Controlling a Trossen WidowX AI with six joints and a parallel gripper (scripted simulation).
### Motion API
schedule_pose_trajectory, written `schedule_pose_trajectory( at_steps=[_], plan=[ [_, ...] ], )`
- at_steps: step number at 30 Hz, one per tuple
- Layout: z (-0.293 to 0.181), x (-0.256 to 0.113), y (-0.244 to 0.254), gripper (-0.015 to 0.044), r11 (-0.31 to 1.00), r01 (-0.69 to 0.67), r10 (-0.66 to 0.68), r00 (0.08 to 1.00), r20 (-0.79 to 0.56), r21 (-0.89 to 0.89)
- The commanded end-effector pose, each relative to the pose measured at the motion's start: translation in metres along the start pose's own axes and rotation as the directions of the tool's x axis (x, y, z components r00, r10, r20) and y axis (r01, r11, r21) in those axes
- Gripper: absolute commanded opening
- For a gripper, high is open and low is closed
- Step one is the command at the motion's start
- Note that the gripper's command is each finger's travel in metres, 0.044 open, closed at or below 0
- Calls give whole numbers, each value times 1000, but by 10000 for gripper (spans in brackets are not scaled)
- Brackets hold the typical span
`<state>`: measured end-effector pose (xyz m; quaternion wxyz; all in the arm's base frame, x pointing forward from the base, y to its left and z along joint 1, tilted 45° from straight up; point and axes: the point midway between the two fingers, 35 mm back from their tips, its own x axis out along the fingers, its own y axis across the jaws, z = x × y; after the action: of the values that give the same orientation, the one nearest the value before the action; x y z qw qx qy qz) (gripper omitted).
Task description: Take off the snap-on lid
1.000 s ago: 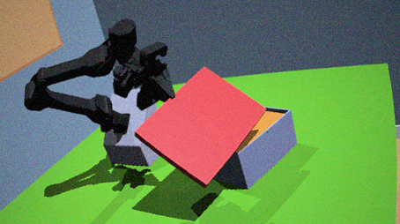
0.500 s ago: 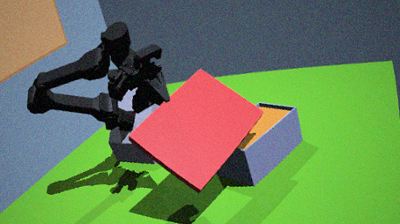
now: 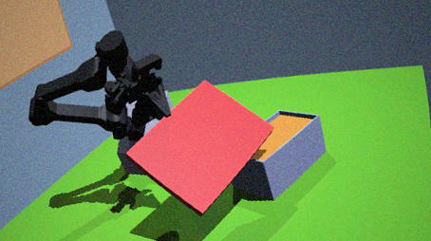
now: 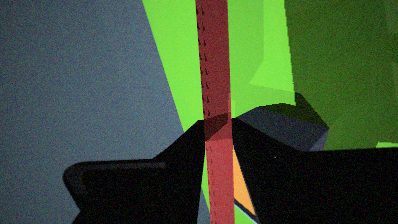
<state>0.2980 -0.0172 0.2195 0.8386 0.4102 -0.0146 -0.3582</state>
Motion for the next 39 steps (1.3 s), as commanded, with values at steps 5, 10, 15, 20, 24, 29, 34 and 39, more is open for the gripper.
schedule_pose_trajectory(
  at_steps=[5, 10, 15, 20, 24, 29, 34, 39],
  plan=[
    [18, -2, 1, 0, 1000, -7, 7, 1000, -4, 1],
    [28, -3, 0, 0, 1000, -7, 7, 1000, -4, 1],
    [38, -4, 0, 0, 1000, -7, 7, 1000, -4, 1],
    [48, -4, -1, 0, 1000, -7, 7, 1000, -4, 0],
    [56, -5, -1, 0, 1000, -7, 7, 1000, -3, 0],
    [66, -6, -2, 0, 1000, -7, 7, 1000, -3, 0],
    [76, -6, -3, 0, 1000, -7, 7, 1000, -3, 0],
    [86, -7, -3, 0, 1000, -8, 8, 1000, -3, 0]
  ],
)
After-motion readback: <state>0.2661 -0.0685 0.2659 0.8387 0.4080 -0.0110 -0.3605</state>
